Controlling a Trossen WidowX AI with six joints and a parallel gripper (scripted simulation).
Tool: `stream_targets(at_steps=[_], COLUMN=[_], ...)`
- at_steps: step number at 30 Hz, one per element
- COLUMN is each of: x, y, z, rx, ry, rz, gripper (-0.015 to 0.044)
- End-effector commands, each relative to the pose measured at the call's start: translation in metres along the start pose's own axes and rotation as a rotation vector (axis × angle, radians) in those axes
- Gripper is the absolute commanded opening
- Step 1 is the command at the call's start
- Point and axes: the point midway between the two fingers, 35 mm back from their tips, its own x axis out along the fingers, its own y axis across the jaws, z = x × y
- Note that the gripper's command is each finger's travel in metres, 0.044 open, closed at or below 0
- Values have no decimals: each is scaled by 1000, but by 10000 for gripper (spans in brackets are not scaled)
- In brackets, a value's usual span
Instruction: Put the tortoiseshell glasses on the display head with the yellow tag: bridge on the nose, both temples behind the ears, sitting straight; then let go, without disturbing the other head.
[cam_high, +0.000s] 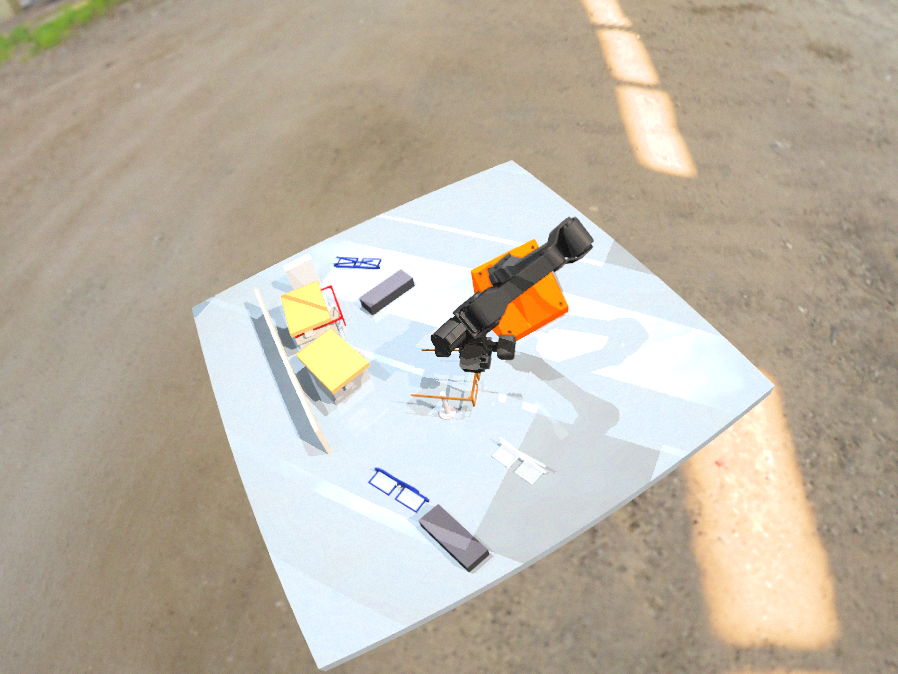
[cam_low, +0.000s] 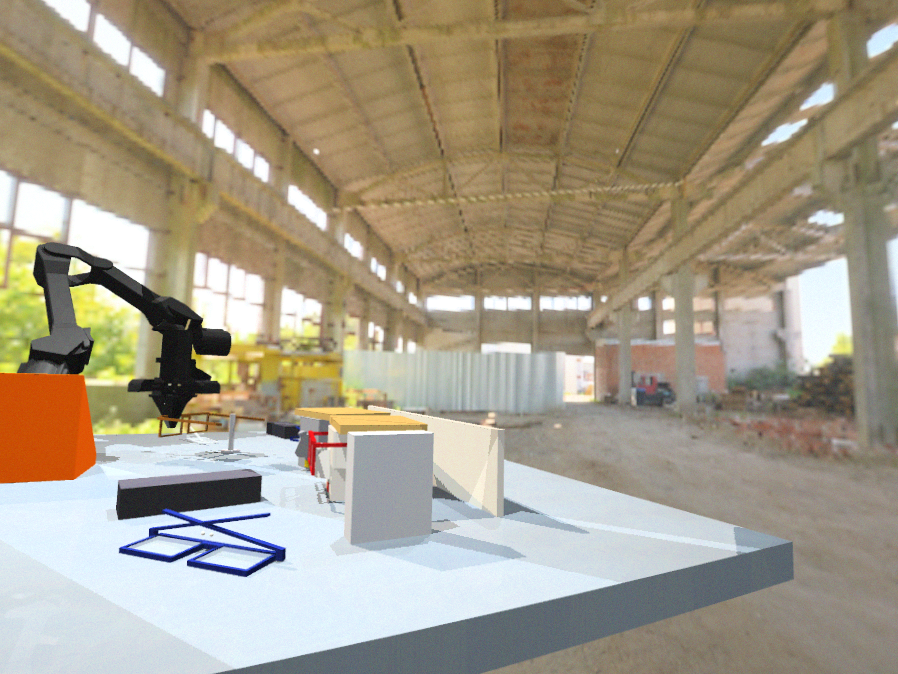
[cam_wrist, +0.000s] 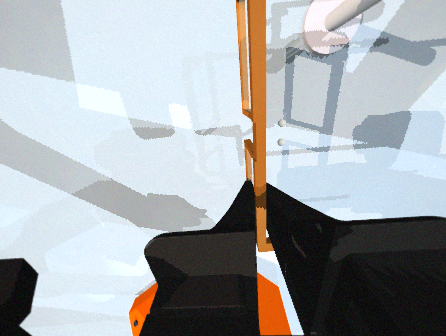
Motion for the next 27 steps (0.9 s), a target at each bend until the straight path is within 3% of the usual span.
stream_targets(at_steps=[1, 27], x=[0, 0], y=[1, 1], z=[-4, 1], rx=[0, 0], ry=[2, 2], rz=[3, 3], gripper=[0, 0])
